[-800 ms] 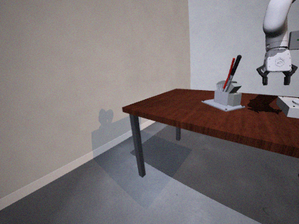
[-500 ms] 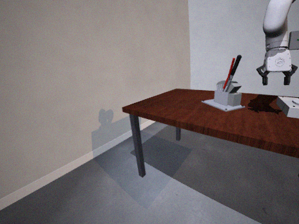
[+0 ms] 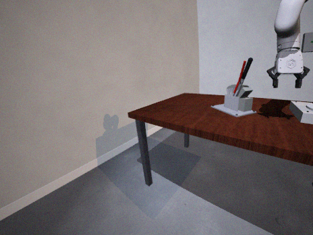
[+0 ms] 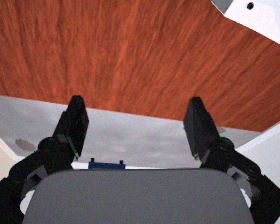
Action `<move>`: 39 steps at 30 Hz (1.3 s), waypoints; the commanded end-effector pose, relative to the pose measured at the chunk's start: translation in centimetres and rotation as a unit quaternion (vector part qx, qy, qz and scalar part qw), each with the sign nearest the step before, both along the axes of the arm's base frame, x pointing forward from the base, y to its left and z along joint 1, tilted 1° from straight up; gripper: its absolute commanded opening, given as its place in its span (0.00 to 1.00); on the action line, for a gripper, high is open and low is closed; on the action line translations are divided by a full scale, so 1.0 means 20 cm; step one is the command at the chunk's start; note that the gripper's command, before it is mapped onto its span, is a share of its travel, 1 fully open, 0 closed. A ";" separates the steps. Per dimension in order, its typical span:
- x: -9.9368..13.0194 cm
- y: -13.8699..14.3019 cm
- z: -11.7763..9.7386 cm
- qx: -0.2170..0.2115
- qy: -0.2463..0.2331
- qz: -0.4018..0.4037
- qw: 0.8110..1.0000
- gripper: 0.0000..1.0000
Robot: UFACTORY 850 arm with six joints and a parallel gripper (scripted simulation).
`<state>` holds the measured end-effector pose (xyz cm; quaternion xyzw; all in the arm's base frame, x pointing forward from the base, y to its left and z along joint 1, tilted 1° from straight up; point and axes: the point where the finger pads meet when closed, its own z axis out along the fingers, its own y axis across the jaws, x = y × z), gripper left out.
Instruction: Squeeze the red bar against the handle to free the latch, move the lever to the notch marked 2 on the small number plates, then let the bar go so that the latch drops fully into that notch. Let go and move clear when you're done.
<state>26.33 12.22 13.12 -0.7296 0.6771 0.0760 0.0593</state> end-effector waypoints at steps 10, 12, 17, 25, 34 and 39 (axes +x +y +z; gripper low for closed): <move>0.62 0.02 0.61 0.041 -0.193 -0.084 0.977 1.00; 0.74 0.01 0.78 0.041 -0.193 -0.084 0.977 1.00; 0.84 -0.01 0.97 0.042 -0.223 -0.073 0.971 1.00; 0.83 -0.12 0.96 -0.006 -0.170 0.096 0.981 1.00; 0.81 -0.36 0.97 -0.059 -0.086 0.272 0.957 1.00; 0.80 -0.47 0.99 -0.076 -0.052 0.326 0.941 1.00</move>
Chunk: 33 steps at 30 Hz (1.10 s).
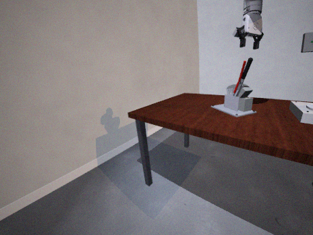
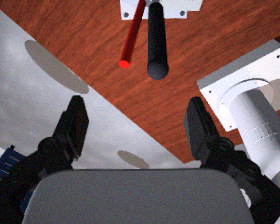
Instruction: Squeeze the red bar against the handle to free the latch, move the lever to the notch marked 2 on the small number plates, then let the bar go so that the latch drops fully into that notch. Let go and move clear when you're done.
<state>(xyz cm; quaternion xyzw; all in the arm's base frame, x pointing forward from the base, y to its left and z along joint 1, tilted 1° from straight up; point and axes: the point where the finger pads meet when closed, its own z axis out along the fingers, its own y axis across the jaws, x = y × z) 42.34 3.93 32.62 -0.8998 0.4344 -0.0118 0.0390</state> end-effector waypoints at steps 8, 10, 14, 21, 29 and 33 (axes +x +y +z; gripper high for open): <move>-0.01 -0.08 0.01 -0.027 0.029 0.046 0.998 0.00; -0.01 -0.08 0.01 -0.027 0.029 0.046 0.998 0.00; -0.01 -0.08 0.01 -0.027 0.029 0.046 0.998 0.00; -0.01 -0.08 0.01 -0.027 0.029 0.046 0.998 0.00; -0.01 -0.08 0.01 -0.027 0.029 0.046 0.998 0.00; -0.01 -0.08 0.01 -0.027 0.029 0.046 0.998 0.00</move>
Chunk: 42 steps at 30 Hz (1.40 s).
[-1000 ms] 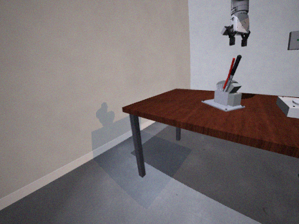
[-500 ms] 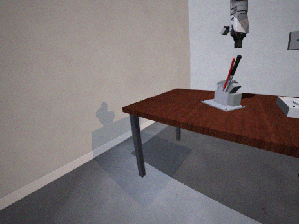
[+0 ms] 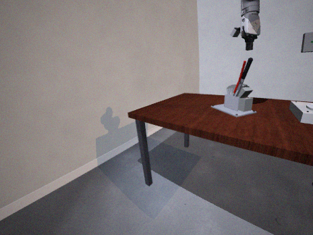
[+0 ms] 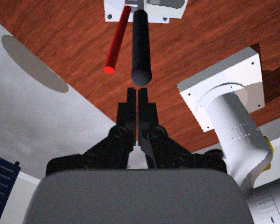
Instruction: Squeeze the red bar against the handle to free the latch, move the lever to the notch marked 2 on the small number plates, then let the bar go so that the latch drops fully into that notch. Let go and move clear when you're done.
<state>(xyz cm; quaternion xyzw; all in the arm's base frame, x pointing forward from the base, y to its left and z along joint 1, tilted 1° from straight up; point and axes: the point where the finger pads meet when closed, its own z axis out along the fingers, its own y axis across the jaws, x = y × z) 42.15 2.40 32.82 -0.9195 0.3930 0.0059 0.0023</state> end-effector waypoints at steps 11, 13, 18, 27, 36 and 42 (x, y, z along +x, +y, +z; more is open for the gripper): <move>0.00 0.00 0.00 0.000 -0.001 0.000 1.000 0.00; 0.00 0.00 0.00 0.000 -0.001 0.000 1.000 0.00; 0.00 0.00 0.00 0.000 -0.001 0.000 1.000 0.99; 0.00 0.00 0.00 0.000 -0.001 0.000 1.000 0.99; 0.00 0.00 0.00 0.000 -0.001 0.000 1.000 0.99; 0.00 0.00 0.00 0.000 -0.001 0.000 1.000 0.99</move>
